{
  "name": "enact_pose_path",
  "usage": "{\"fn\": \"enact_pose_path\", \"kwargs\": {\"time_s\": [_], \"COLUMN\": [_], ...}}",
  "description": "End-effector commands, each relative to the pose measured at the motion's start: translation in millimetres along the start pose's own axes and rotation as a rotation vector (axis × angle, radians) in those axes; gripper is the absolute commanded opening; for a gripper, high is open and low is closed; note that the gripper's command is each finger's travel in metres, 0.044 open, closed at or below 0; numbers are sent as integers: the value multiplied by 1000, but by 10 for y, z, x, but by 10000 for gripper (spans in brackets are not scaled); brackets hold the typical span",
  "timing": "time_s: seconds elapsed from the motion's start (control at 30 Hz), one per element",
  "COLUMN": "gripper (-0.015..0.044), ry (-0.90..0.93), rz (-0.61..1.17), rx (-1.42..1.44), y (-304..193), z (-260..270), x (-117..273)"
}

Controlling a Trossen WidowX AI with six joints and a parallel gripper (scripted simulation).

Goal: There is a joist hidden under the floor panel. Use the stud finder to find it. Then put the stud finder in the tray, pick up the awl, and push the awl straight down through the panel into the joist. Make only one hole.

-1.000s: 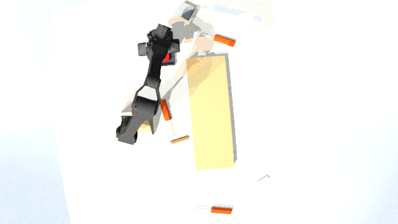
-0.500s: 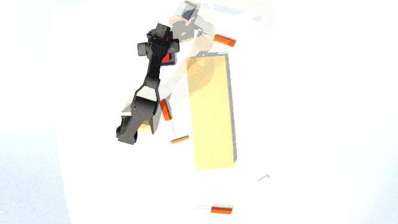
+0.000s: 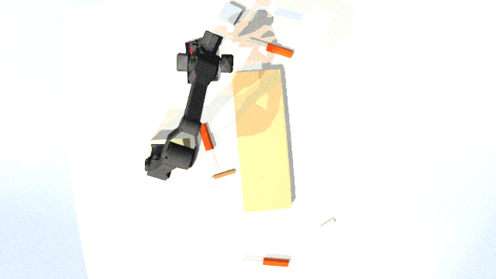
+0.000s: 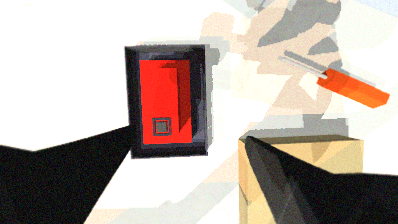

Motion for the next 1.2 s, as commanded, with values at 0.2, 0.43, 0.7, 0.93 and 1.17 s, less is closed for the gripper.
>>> {"fn": "enact_pose_path", "kwargs": {"time_s": [0.2, 0.43, 0.7, 0.93, 1.17], "gripper": [440, 440, 440, 440, 440], "ry": [-51, -83, -112, -113, -113], "rz": [62, 168, 331, 335, 335], "rx": [-493, -845, -1198, -1206, -1206], "y": [-1489, -2655, -3675, -3693, -3706], "z": [-812, -852, -447, -434, -487], "x": [348, 399, 375, 374, 377]}}
Point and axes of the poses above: the point midway between the two fingers, 35 mm back from their tips, its own x axis back along the fingers, its own z axis across the jaws, y = z × x, the point moved 10 cm from there along x, back along the fingers, and after that the axes turned 8 degrees about x, right-handed, at the moved point
